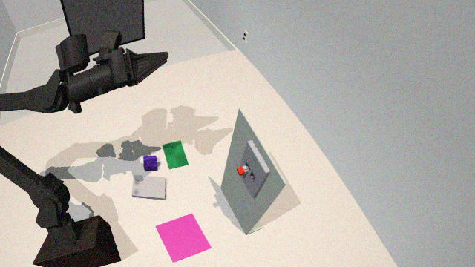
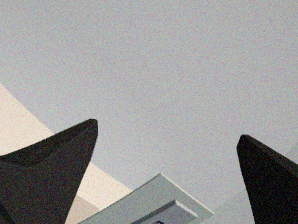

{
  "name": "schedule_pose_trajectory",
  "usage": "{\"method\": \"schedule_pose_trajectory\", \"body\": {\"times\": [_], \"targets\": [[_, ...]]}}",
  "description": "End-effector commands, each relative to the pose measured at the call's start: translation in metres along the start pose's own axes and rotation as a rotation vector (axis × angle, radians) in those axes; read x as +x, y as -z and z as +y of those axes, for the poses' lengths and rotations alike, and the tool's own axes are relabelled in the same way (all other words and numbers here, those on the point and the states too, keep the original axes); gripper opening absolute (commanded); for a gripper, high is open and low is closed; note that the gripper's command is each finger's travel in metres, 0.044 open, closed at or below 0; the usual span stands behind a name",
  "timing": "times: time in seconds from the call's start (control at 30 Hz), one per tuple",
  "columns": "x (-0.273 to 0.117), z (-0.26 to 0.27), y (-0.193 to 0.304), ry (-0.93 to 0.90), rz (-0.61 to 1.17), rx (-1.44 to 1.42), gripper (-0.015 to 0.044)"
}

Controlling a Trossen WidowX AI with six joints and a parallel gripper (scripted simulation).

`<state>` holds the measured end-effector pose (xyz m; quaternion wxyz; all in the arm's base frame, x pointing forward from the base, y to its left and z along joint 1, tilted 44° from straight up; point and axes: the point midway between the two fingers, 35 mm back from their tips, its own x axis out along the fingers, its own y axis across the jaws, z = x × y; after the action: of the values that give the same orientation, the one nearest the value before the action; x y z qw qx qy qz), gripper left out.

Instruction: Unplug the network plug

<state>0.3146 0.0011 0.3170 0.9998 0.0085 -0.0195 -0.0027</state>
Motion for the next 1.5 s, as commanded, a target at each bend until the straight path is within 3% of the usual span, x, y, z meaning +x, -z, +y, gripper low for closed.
{"method": "schedule_pose_trajectory", "body": {"times": [0.0, 0.3, 0.83, 1.47], "targets": [[0.001, 0.000, 0.001, 0.000, 0.001, -0.003, 0.0374], [0.022, -0.008, 0.051, 0.003, 0.039, -0.143, 0.0156], [0.026, -0.025, 0.147, -0.006, 0.117, -0.403, 0.0156], [-0.021, -0.037, 0.229, -0.044, 0.208, -0.698, 0.0156]]}}
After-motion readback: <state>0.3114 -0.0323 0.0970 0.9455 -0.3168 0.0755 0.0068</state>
